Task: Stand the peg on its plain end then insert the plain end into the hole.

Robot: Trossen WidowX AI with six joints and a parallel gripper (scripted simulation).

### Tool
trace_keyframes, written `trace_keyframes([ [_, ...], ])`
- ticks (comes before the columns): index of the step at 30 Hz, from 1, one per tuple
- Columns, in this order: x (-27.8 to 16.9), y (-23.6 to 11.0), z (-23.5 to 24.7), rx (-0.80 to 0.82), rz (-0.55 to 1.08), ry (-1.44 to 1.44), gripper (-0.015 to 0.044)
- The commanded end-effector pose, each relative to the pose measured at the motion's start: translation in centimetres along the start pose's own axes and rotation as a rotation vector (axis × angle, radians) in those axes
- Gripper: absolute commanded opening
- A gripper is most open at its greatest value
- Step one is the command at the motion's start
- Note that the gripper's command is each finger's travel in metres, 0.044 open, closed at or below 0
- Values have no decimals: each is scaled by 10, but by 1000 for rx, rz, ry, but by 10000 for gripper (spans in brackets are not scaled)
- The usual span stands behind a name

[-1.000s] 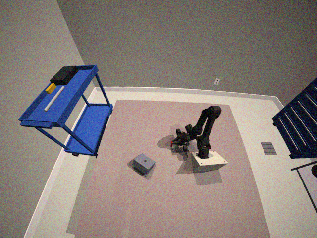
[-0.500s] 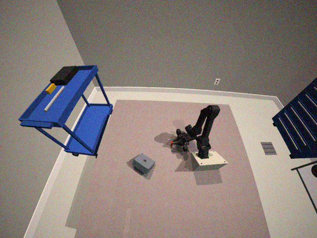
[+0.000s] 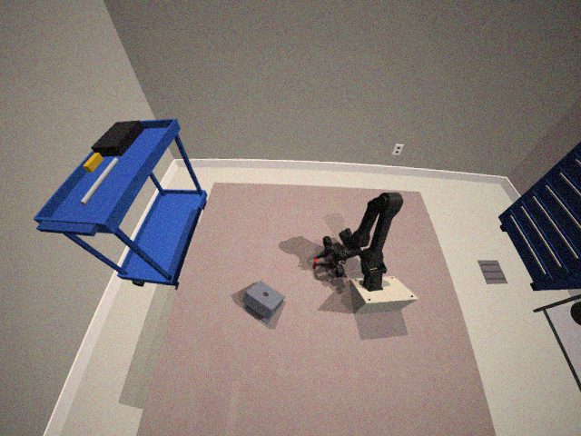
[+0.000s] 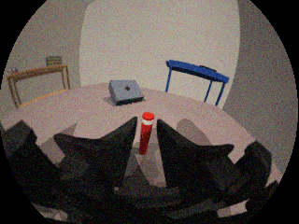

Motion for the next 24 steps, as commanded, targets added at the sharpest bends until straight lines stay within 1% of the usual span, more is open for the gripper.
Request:
trace_keyframes([
  [1, 0, 0, 0, 0, 1, 0, 130],
  [11, 0, 0, 0, 0, 1, 0, 130],
  [22, 0, 0, 0, 0, 1, 0, 419],
  [23, 0, 0, 0, 0, 1, 0, 440],
  [24, 0, 0, 0, 0, 1, 0, 440],
])
Point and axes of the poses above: the point midway between the two fingers, 35 mm back from their tips, its own y axis out along the fingers, its own z axis across the jaws, x = y × z, the point moved 9 cm from there along -y, back along the fingers, and after that the axes turned 3 degrees about -y, right-handed, at the moved point
